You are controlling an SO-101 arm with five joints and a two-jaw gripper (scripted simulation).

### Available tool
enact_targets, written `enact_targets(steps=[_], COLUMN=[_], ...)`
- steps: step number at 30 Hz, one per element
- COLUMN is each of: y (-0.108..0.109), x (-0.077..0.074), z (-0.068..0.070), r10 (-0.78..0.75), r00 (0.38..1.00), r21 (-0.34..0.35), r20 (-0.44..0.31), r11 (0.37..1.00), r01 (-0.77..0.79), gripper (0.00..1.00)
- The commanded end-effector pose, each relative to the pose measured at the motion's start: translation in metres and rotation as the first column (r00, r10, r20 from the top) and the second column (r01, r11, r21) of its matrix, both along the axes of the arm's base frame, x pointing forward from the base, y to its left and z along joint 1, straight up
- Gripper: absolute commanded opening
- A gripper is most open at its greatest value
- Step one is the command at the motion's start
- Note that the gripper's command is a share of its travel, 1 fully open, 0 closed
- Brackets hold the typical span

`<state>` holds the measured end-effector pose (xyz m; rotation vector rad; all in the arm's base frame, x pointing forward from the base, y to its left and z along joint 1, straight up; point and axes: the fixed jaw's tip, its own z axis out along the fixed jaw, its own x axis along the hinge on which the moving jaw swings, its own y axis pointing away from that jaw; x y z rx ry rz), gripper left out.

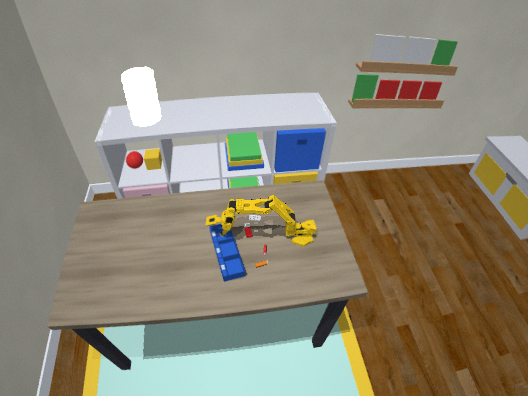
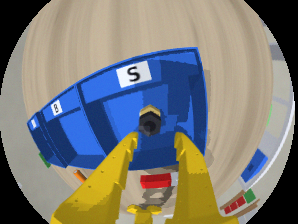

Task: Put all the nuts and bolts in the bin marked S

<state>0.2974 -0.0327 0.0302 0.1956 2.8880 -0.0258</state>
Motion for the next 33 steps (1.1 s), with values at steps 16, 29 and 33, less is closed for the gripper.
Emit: enact_targets(steps=[16, 29, 33], y=[0.002, 0.002, 0.002], x=[-0.001, -0.001, -0.001], z=[0.055, 0.055, 0.055], r10=[0.017, 0.017, 0.017], r00=[0.996, 0.996, 0.996], r21=[-0.014, -0.014, -0.014], r20=[0.085, 0.085, 0.085], r11=[1.0, 1.0, 1.0], r01=[-0.016, -0.016, -0.016], gripper=[0.17, 0.17, 0.17])
